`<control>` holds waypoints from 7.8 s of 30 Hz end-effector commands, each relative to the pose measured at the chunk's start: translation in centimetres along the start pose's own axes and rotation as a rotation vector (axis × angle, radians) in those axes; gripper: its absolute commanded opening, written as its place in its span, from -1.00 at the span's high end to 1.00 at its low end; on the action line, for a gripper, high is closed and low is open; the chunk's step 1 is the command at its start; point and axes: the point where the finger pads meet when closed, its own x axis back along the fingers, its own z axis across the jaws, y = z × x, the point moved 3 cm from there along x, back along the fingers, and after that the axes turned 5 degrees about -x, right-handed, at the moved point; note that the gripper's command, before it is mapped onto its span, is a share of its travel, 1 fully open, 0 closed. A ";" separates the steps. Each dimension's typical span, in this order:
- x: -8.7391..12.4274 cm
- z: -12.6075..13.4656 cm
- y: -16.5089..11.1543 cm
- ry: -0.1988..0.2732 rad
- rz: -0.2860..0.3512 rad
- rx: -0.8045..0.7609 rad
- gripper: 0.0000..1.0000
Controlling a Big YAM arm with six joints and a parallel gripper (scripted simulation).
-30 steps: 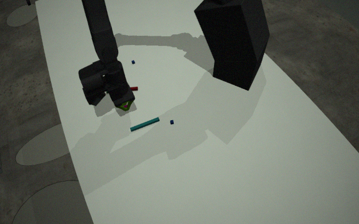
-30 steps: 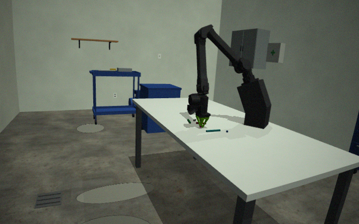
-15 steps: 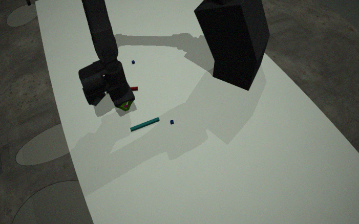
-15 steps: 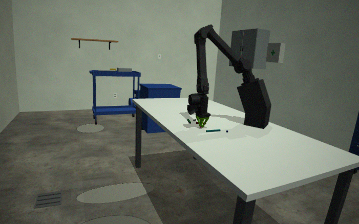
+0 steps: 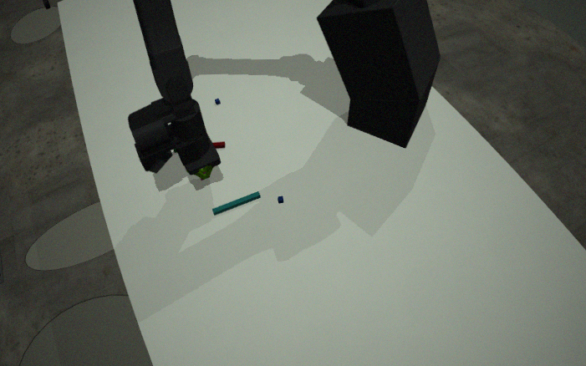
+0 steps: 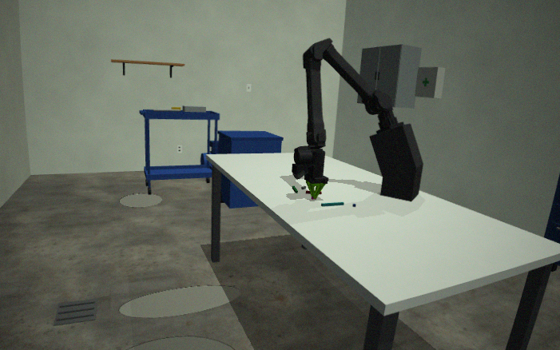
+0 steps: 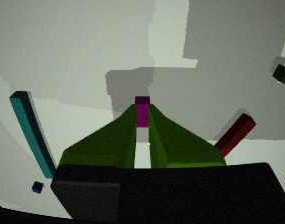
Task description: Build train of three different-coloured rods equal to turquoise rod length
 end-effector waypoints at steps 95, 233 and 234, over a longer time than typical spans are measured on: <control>9.1 -8.2 -2.3 0.014 0.004 0.576 0.91; 0.8 -18.7 -9.1 0.003 -0.002 1.555 0.91; 0.8 -18.7 -9.1 0.003 -0.002 1.555 0.91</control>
